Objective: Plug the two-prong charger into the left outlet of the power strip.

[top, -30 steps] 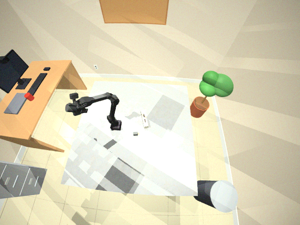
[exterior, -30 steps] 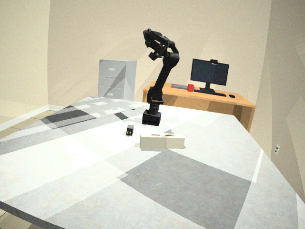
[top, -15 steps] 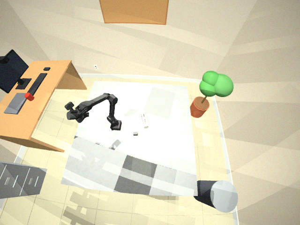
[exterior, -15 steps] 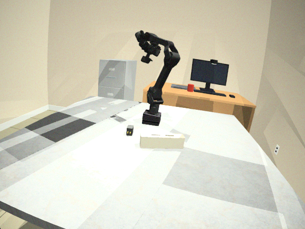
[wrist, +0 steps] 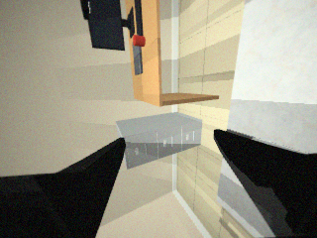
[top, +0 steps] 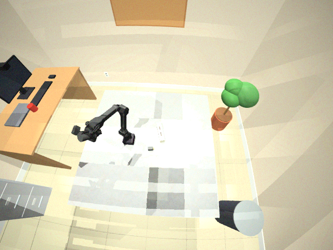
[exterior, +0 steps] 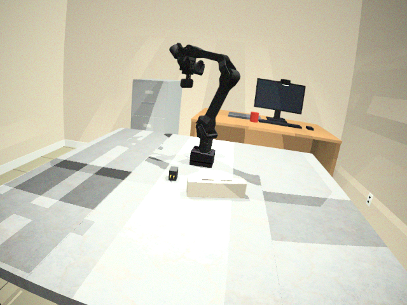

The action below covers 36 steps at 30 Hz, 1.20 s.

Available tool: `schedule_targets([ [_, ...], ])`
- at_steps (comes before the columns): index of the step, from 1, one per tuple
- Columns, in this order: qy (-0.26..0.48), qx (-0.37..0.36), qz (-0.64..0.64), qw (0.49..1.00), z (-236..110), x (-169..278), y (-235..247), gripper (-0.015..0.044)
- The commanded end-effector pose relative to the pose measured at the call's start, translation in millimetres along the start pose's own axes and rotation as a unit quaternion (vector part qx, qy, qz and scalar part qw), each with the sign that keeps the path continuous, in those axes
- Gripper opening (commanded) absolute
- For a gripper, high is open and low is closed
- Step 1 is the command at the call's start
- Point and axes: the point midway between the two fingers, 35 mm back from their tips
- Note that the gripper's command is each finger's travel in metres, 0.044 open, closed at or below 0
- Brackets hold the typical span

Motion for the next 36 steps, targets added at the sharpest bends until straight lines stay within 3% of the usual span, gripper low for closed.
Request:
schedule_targets([
  [1,0.025,0.009,-0.031,0.999,-5.3,13.1,-11.0,0.044],
  [20,0.141,0.031,-0.275,0.951,-42.0,65.1,-66.2,0.044],
  [36,0.249,0.028,-0.49,0.835,-84.1,99.3,-128.1,0.044],
])
Point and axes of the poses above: the point midway between the two fingers, 35 mm back from their tips, its own z axis out along the fingers, its own y axis across the jaws, x = y × z, and after that the axes turned 9 degrees about z, right-handed
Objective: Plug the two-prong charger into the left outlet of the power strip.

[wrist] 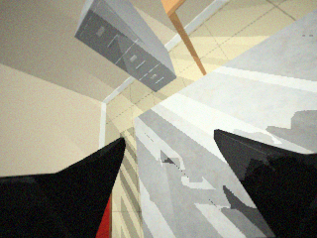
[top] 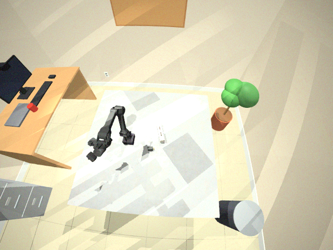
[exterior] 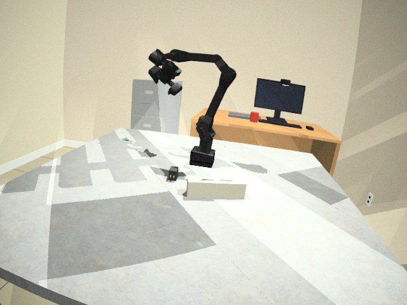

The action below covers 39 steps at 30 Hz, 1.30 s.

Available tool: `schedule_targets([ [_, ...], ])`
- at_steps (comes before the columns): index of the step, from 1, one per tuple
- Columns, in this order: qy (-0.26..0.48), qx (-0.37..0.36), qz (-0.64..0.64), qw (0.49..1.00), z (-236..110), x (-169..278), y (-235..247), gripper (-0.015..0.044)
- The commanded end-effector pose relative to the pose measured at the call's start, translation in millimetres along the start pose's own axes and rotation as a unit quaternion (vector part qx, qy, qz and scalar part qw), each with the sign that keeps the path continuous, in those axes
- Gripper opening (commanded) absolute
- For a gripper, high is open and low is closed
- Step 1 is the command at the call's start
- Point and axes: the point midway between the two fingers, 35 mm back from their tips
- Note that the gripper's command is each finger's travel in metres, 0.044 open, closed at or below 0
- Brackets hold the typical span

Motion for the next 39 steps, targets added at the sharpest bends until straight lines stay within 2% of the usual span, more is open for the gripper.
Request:
schedule_targets([
  [1,0.029,0.003,-0.067,0.997,-1.0,22.8,-5.6,0.044],
  [20,0.148,-0.034,-0.337,0.929,-32.3,112.1,-32.8,0.044],
  [29,0.196,-0.061,-0.473,0.857,-50.8,150.5,-55.3,0.044],
  [39,0.241,-0.098,-0.608,0.75,-73.6,187.0,-86.3,0.044],
])
Point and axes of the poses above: the point midway between the two fingers, 35 mm back from their tips, its own z axis out along the fingers, its own y axis across the jaws, x = y × z, and after that the axes turned 9 degrees about z, right-handed
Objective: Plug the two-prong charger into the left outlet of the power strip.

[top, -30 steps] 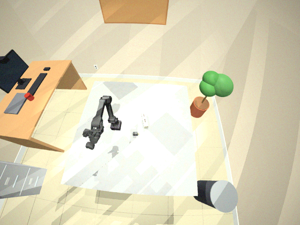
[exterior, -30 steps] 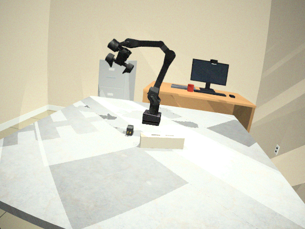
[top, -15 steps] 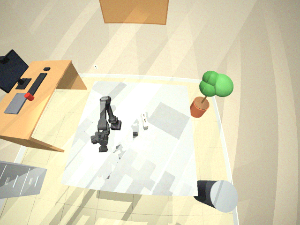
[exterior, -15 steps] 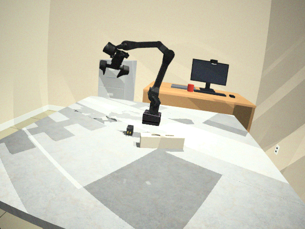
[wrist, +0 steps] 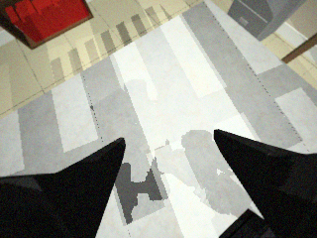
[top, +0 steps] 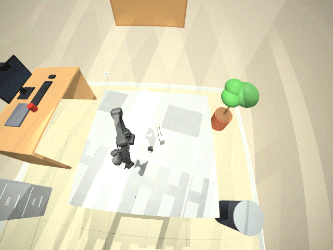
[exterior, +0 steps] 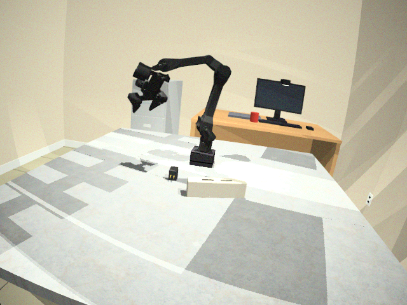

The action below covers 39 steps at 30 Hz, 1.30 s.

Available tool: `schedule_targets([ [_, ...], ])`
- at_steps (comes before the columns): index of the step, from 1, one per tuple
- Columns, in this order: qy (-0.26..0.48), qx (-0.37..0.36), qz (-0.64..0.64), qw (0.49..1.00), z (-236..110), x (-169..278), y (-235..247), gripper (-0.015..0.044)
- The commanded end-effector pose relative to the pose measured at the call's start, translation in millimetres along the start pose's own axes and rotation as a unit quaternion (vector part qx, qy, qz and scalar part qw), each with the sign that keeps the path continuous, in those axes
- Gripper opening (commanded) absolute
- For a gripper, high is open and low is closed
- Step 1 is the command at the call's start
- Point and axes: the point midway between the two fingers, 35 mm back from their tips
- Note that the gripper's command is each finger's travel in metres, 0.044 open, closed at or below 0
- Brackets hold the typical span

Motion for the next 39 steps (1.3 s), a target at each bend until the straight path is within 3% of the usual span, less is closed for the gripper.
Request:
schedule_targets([
  [1,0.023,-0.009,-0.068,0.997,2.8,20.4,9.4,0.044],
  [19,0.092,-0.076,-0.351,0.929,-7.0,104.6,43.3,0.044],
  [39,0.144,-0.153,-0.633,0.746,-26.2,201.8,47.7,0.044],
])
Point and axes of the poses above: the point midway between the two fingers, 35 mm back from their tips, its own z axis out along the fingers, its own y axis across the jaws, x = y × z, and after that the axes turned 9 degrees about z, right-handed
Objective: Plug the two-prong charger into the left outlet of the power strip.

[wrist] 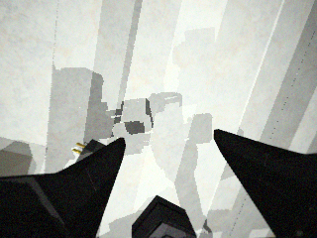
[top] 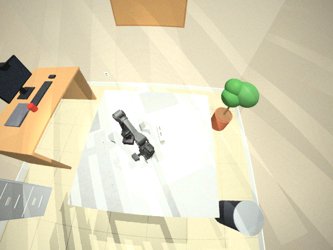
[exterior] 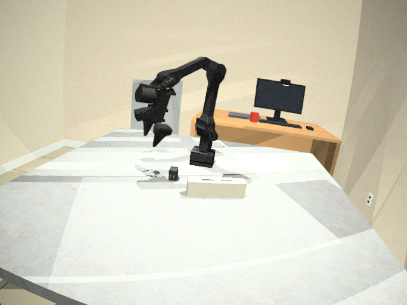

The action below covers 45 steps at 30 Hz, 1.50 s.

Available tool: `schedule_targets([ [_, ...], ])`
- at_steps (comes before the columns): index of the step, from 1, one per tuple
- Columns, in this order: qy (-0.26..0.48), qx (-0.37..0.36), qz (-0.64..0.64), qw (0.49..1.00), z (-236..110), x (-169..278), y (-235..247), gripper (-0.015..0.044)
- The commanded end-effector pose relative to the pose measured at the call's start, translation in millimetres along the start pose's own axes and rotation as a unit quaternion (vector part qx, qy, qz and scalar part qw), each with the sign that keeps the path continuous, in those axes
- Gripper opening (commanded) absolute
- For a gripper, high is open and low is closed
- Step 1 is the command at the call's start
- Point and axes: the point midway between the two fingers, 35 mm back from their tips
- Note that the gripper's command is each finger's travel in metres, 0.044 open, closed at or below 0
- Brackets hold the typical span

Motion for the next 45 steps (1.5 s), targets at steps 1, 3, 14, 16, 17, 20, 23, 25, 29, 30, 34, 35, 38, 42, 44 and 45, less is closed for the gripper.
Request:
schedule_targets([
  [1,0.017,-0.016,-0.066,0.998,6.9,9.4,17.6,0.044],
  [3,0.022,-0.024,-0.1,0.994,8.6,13.5,26.3,0.044],
  [14,0.046,-0.069,-0.281,0.956,16.5,41.1,70.4,0.044],
  [16,0.05,-0.077,-0.313,0.945,17.7,47.1,77.6,0.044],
  [17,0.052,-0.081,-0.328,0.94,18.3,50.2,81.1,0.044],
  [20,0.058,-0.094,-0.374,0.921,19.9,59.8,91.2,0.044],
  [23,0.062,-0.105,-0.417,0.901,21.4,69.7,99.9,0.044],
  [25,0.063,-0.108,-0.427,0.896,21.7,72.1,101.7,0.044],
  [29,0.063,-0.108,-0.427,0.896,22.0,72.1,101.8,0.044],
  [30,0.063,-0.108,-0.427,0.896,22.7,72.3,101.9,0.044],
  [34,0.063,-0.108,-0.427,0.896,28.3,73.3,102.9,0.044],
  [35,0.063,-0.108,-0.427,0.896,30.5,73.7,103.3,0.044],
  [38,0.064,-0.108,-0.427,0.896,35.3,74.8,104.0,0.044],
  [42,0.064,-0.108,-0.427,0.896,37.6,75.3,104.5,0.044],
  [44,0.064,-0.108,-0.427,0.896,39.9,75.5,105.1,0.044],
  [45,0.064,-0.108,-0.427,0.896,41.4,75.7,105.4,0.044],
])
Point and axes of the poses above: the point midway between the two fingers, 35 mm back from their tips, its own z axis out along the fingers, its own y axis across the jaws, x = y × z, and after that the axes turned 9 degrees about z, right-handed
